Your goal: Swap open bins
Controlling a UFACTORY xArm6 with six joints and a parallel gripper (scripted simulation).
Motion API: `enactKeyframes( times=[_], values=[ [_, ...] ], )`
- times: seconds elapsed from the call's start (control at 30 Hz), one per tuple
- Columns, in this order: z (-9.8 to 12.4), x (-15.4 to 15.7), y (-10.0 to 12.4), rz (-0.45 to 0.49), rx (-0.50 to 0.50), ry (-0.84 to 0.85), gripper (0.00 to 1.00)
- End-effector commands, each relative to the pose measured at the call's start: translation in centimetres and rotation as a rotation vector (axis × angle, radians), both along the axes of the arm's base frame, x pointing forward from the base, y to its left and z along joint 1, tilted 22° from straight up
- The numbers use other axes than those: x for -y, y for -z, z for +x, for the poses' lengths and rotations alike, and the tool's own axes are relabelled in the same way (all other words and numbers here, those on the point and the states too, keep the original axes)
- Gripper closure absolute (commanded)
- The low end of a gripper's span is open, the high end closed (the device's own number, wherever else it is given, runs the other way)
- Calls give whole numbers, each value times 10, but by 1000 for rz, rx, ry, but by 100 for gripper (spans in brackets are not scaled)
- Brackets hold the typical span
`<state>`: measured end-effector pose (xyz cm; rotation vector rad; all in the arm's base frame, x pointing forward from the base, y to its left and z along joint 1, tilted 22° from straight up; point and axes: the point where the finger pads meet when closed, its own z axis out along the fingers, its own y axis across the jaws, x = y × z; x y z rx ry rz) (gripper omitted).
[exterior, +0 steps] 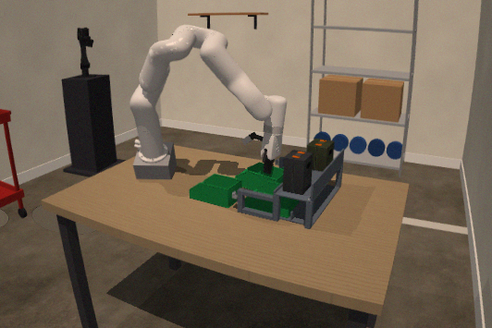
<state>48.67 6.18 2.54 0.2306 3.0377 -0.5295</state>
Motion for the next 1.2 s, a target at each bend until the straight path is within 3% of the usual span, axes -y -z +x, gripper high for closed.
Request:
enactKeyframes(
  times=[0.0,1.17],
  values=[
    [2,-1,-2,1,4,-1,100],
    [3,2,5,1,5,-1,100]
  ],
)
